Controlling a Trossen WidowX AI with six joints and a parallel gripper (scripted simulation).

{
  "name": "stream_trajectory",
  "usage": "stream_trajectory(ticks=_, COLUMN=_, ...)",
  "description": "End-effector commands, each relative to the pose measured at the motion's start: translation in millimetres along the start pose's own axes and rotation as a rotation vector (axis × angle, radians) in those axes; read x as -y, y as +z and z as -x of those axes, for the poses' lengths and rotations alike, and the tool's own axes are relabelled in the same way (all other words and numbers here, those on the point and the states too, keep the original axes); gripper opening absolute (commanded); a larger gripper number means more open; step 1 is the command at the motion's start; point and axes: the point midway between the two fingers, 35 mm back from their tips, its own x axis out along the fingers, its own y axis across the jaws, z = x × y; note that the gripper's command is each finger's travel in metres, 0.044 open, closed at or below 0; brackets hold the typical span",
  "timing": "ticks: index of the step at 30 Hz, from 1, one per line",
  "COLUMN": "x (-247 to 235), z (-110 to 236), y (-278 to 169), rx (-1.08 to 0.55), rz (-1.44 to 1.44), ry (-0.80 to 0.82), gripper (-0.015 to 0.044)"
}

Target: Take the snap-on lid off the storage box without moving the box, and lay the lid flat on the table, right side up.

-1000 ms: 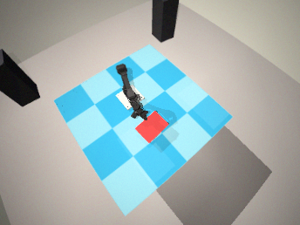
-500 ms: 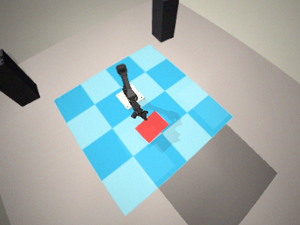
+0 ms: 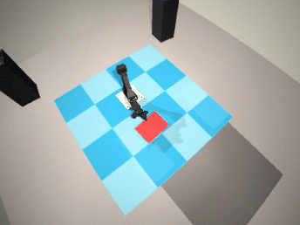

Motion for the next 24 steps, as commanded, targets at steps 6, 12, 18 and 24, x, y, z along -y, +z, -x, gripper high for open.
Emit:
stream_trajectory(ticks=6, x=-1.0, z=-0.9, y=-0.2, rx=0.001, rz=-0.001, ry=0.001, gripper=0.0)
stream_trajectory(ticks=12, x=-1.3, z=-1.3, y=-0.2, rx=0.001, rz=-0.001, ry=0.001, gripper=0.0)
stream_trajectory(ticks=18, x=-1.6, z=-1.6, y=-0.2, rx=0.001, rz=-0.001, ry=0.001, gripper=0.0)
stream_trajectory(ticks=24, x=-1.9, z=-2.0, y=-0.2, rx=0.001, rz=-0.001, ry=0.001, gripper=0.0)
